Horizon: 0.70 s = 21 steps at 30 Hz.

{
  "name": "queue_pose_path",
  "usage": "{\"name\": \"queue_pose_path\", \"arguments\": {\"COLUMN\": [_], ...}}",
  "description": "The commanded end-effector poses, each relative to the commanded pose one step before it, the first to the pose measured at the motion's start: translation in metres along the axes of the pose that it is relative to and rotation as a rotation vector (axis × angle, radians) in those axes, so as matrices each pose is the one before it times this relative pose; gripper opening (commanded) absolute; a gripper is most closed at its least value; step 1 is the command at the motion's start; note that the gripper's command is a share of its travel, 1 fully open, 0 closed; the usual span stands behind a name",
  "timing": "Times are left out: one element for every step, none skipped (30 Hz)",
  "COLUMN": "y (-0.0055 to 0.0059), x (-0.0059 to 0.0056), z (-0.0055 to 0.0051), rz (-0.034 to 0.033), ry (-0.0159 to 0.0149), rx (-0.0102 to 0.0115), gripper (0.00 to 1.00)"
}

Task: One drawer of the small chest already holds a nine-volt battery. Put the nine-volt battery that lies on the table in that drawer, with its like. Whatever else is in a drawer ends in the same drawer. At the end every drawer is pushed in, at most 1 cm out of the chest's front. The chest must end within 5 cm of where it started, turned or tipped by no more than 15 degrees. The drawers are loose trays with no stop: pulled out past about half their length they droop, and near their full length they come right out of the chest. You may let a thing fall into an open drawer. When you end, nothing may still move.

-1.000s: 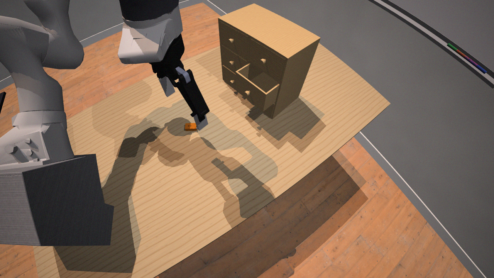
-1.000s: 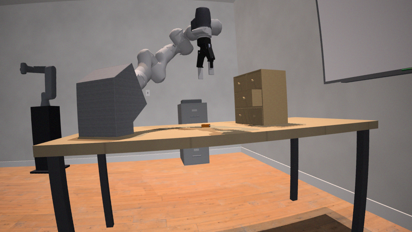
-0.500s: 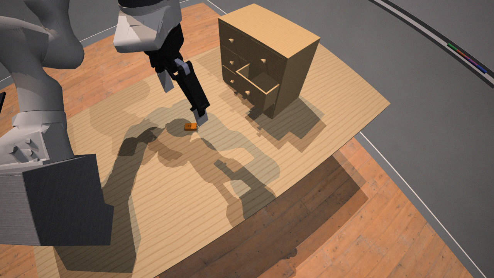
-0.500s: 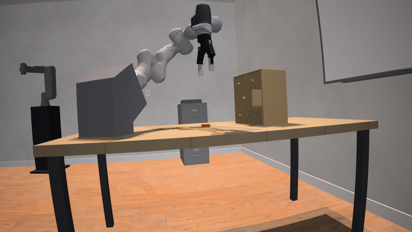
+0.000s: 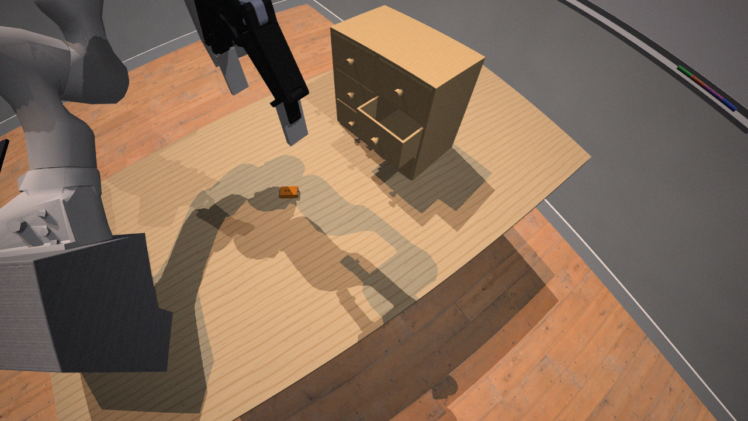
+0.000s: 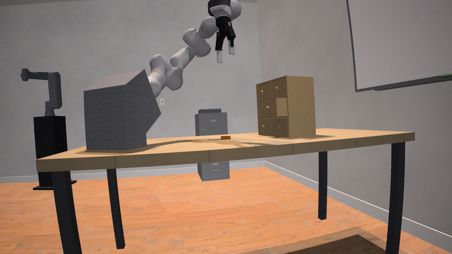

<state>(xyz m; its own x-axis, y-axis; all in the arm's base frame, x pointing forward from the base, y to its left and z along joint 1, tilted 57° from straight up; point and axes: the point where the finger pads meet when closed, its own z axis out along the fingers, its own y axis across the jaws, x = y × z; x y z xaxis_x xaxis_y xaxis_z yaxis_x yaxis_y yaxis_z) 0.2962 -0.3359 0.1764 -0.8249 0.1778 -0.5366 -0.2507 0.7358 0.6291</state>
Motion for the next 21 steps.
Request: {"name": "queue_pose_path", "arguments": {"y": [0.00882, 0.0, 0.0, -0.00002, -0.00005, -0.00009, -0.00012, -0.00014, -0.00023, -0.00022, 0.0, 0.0, -0.00029, -0.00031, -0.00032, -0.00034, -0.00034, -0.00036, -0.00036, -0.00035, -0.00033], "x": [0.00206, 0.0, -0.00006, -0.0004, -0.00102, -0.00185, -0.00283, -0.0039, -0.00483, -0.00587, 0.0, 0.0, -0.00667, -0.0074, -0.00799, -0.0084, -0.00864, -0.00868, -0.00859, -0.00836, -0.00801], "z": [-0.00295, -0.00007, 0.0, 0.0, -0.00001, -0.00001, 0.0, 0.00001, -0.00002, 0.00001, 0.0, 0.0, -0.00001, -0.00001, 0.0, 0.00001, 0.00001, 0.0, -0.00001, 0.0, 0.0], "rz": [0.01847, 0.0, 0.0, 0.0, 0.00001, 0.00001, 0.0, -0.00001, 0.00002, -0.00001, 0.0, 0.0, 0.00001, 0.0, 0.0, -0.00001, -0.00001, 0.0, 0.00001, 0.0, 0.0], "ry": [0.00601, 0.0, 0.0, 0.0, 0.0, 0.0, 0.0, -0.00001, 0.00001, -0.00001, 0.0, 0.0, 0.0, 0.0, 0.0, 0.0, 0.0, 0.0, 0.0, 0.0, 0.0], "rx": [-0.03358, 0.0, 0.0, 0.0, 0.00001, 0.00001, 0.0, -0.00003, 0.00003, -0.00002, 0.0, 0.0, 0.00001, 0.00001, 0.0, -0.00001, -0.00001, 0.00001, 0.00001, 0.00001, 0.0], "gripper": [1.0, 1.0, 1.0, 1.0, 1.0, 1.0, 1.0, 1.0, 1.0, 1.0, 1.0, 1.0, 1.0, 1.0, 1.0, 1.0, 1.0, 1.0, 1.0, 1.0, 1.0]}}
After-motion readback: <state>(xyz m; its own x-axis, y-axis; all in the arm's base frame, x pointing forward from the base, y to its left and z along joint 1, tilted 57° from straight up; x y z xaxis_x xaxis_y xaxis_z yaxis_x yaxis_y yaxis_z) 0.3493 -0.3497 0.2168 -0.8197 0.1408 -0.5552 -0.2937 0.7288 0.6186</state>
